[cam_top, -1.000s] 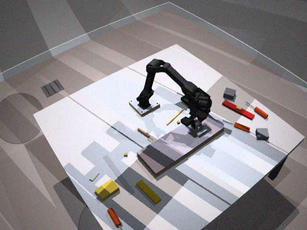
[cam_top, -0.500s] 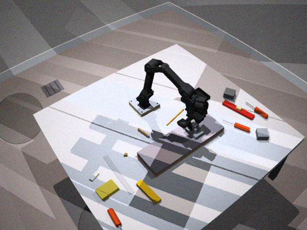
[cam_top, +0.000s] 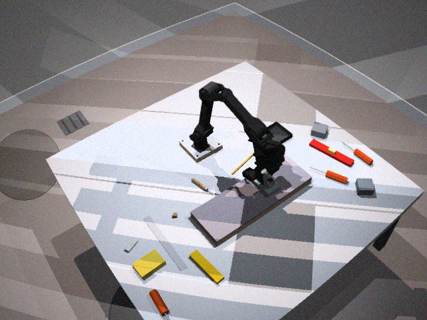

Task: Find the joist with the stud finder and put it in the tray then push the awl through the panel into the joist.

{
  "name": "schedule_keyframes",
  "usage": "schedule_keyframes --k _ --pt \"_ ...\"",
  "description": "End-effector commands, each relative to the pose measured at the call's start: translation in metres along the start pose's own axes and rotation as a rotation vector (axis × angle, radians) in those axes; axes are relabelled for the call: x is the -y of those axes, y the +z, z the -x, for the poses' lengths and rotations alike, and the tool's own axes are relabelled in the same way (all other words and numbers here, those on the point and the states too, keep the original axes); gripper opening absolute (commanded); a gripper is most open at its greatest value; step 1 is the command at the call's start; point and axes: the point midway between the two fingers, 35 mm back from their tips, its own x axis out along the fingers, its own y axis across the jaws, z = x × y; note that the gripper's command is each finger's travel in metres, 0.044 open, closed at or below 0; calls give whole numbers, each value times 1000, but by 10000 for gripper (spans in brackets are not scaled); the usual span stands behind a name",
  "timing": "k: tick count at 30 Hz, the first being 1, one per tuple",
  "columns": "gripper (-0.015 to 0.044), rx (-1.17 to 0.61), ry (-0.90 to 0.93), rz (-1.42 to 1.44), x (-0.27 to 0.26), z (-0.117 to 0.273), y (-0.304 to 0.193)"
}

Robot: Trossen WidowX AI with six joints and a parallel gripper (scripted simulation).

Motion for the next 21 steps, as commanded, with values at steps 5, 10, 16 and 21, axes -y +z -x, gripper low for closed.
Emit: schedule_keyframes --k 5,10,16,21 --pt "0 -2 -1 0 13 0 -1" --pt "0 -2 -2 1 21 0 -1" --pt "0 -2 -3 1 30 0 -1" --pt "0 -2 -4 1 38 0 -1"
